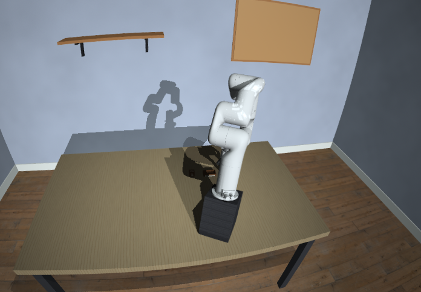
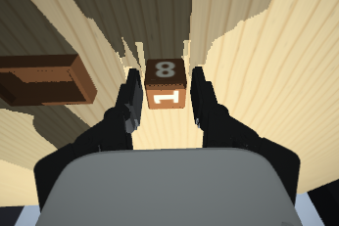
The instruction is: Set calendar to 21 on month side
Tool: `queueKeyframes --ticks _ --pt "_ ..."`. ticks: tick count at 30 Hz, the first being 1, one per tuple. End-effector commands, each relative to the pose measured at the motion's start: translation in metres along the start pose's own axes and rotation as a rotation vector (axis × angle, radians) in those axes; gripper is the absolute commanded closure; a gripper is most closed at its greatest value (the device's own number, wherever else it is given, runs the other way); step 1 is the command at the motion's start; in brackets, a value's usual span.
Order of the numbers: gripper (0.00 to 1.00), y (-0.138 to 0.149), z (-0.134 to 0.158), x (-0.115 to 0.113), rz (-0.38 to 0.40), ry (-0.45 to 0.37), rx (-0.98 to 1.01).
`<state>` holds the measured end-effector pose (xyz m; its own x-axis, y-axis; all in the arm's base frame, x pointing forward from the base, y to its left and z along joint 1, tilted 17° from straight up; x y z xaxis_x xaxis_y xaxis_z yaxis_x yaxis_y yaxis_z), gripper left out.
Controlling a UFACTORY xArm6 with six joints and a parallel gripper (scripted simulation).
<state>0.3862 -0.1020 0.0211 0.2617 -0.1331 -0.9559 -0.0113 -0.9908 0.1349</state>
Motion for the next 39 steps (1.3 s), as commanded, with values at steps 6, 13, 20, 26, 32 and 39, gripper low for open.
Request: queueKeyframes --ticks 6,13,20,26,32,39 --pt "0.51 0.000 -0.001 -0.001 0.000 0.002 0.000" --pt "0.51 0.000 -0.001 -0.004 0.000 0.002 0.000" --pt "0.51 0.000 -0.001 -0.012 0.000 0.002 0.000" --pt "0.51 0.000 -0.001 -0.028 0.000 0.002 0.000" --pt "0.51 0.000 -0.001 -0.045 0.000 0.002 0.000" --pt "0.51 0.000 -0.001 -0.058 0.001 0.002 0.000"
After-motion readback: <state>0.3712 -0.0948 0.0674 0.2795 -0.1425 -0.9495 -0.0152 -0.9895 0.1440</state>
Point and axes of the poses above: the point where the finger pads meet when closed, its own x axis out along the fingers, its own y axis across the jaws, z = x × y, the point moved 7 cm from there along -x, back along the fingers, and after that the axes turned 1 degree about x, right-handed, at the moved point
